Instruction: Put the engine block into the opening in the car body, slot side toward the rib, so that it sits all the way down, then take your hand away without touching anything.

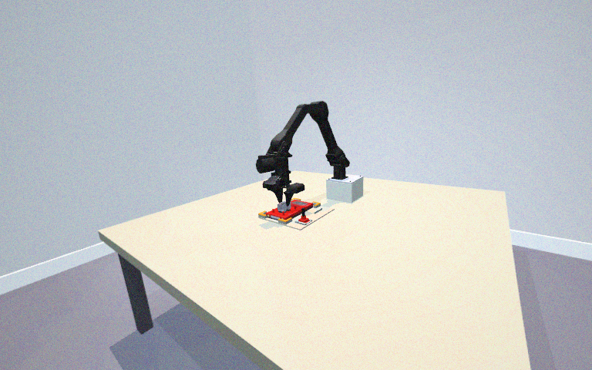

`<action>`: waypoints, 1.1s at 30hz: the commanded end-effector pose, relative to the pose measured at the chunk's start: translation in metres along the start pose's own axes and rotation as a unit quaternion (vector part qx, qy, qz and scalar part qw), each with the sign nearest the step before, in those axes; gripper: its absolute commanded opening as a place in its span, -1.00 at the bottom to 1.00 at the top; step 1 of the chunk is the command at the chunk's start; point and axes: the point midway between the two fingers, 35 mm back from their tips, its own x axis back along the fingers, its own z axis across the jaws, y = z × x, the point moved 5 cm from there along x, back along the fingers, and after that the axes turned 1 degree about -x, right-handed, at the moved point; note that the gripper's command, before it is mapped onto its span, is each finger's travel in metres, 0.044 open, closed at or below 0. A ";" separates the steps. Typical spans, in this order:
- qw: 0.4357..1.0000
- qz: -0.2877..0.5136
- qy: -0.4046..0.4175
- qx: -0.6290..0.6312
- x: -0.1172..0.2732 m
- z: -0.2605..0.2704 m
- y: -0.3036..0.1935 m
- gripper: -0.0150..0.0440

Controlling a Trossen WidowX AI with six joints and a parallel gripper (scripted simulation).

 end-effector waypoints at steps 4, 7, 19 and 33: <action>1.000 -0.001 0.002 -0.001 -0.001 0.001 0.000 0.05; 1.000 -0.001 0.002 -0.001 -0.002 0.001 0.000 0.05; 1.000 -0.001 0.002 -0.001 -0.004 0.001 0.000 0.05; 1.000 -0.001 0.002 0.000 -0.007 0.001 0.000 0.05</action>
